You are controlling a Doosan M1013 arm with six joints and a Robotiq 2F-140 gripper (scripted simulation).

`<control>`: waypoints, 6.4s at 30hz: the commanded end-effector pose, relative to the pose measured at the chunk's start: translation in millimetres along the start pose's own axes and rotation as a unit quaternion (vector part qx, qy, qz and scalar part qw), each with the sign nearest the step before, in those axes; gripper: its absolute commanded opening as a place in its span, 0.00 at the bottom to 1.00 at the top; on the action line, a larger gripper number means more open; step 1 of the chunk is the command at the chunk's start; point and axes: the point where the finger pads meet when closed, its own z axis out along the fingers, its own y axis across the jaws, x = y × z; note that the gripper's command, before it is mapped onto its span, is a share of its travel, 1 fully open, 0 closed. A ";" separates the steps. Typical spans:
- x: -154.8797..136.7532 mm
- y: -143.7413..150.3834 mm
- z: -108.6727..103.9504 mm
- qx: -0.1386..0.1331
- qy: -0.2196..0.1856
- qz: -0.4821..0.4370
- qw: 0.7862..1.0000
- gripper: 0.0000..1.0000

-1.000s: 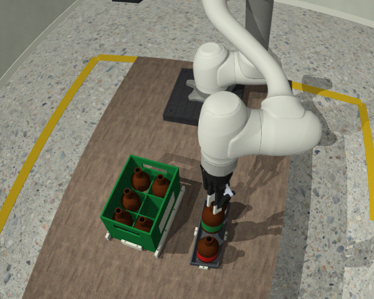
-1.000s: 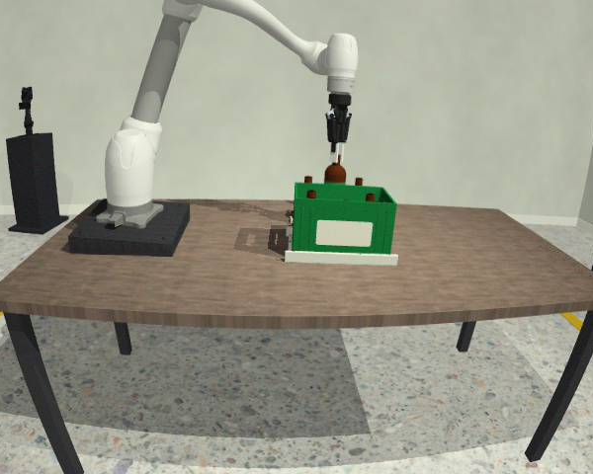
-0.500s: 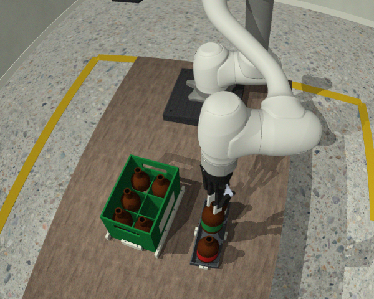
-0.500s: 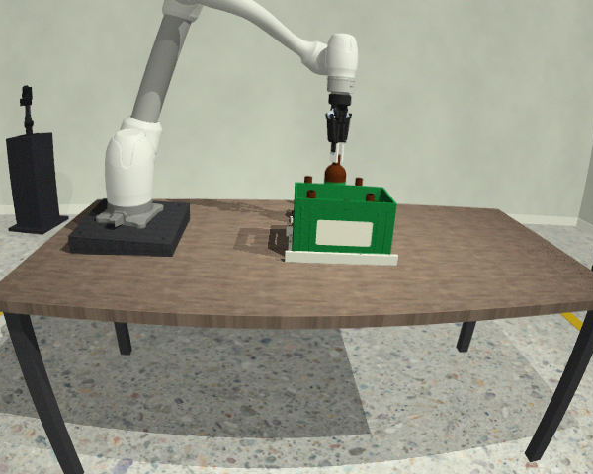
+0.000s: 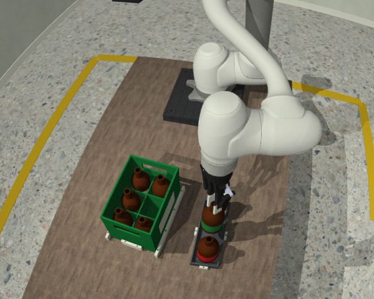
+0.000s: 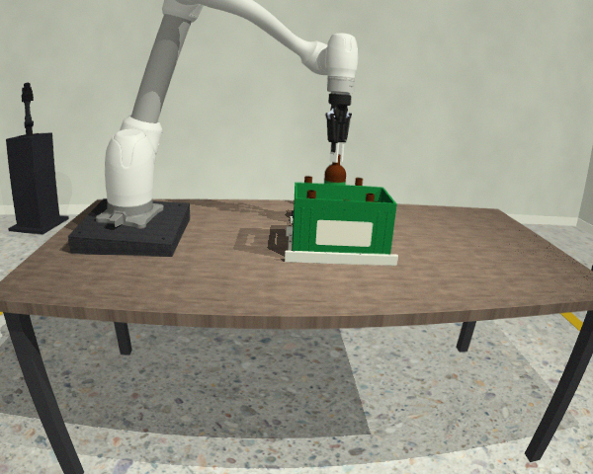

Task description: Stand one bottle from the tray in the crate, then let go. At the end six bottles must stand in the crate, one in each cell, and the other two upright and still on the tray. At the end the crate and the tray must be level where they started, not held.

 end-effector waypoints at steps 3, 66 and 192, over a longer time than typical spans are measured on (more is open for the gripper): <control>0.0 0.0 -1.5 0.000 0.000 0.000 1.000 0.00; 0.0 0.0 -39.7 0.000 0.000 0.000 1.000 0.00; 0.0 0.0 -79.7 0.000 0.000 0.000 1.000 0.00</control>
